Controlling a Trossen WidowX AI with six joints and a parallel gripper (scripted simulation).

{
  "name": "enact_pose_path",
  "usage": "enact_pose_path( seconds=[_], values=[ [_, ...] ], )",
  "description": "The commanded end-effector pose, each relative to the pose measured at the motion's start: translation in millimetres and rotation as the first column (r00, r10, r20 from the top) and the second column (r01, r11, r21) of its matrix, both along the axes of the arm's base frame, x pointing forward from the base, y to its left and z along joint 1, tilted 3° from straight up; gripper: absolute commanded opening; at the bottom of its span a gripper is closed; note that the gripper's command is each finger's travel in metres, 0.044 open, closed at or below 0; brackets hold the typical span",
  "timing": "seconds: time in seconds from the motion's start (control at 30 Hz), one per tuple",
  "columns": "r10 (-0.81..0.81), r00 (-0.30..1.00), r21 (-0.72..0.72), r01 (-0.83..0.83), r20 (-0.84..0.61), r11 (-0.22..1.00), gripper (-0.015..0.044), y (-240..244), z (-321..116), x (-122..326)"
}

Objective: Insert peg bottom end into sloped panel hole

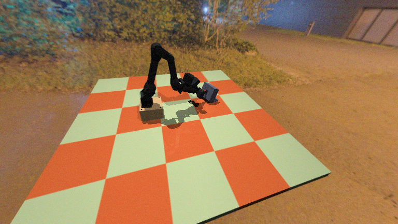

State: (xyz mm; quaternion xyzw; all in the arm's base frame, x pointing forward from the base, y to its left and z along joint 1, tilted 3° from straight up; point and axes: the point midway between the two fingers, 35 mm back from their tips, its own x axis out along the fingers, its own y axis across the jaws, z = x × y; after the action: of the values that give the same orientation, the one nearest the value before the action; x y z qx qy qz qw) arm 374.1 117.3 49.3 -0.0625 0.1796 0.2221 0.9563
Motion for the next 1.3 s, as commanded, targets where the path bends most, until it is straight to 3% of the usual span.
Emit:
enact_pose_path(
  seconds=[0.0,1.27],
  values=[
    [-0.002,1.000,0.002,0.002,0.008,1.000,0.0000,0.5,2.2,2.8],
    [-0.002,1.000,0.002,0.002,0.008,1.000,0.0000,2.0,0.8,7.1]
  ],
)
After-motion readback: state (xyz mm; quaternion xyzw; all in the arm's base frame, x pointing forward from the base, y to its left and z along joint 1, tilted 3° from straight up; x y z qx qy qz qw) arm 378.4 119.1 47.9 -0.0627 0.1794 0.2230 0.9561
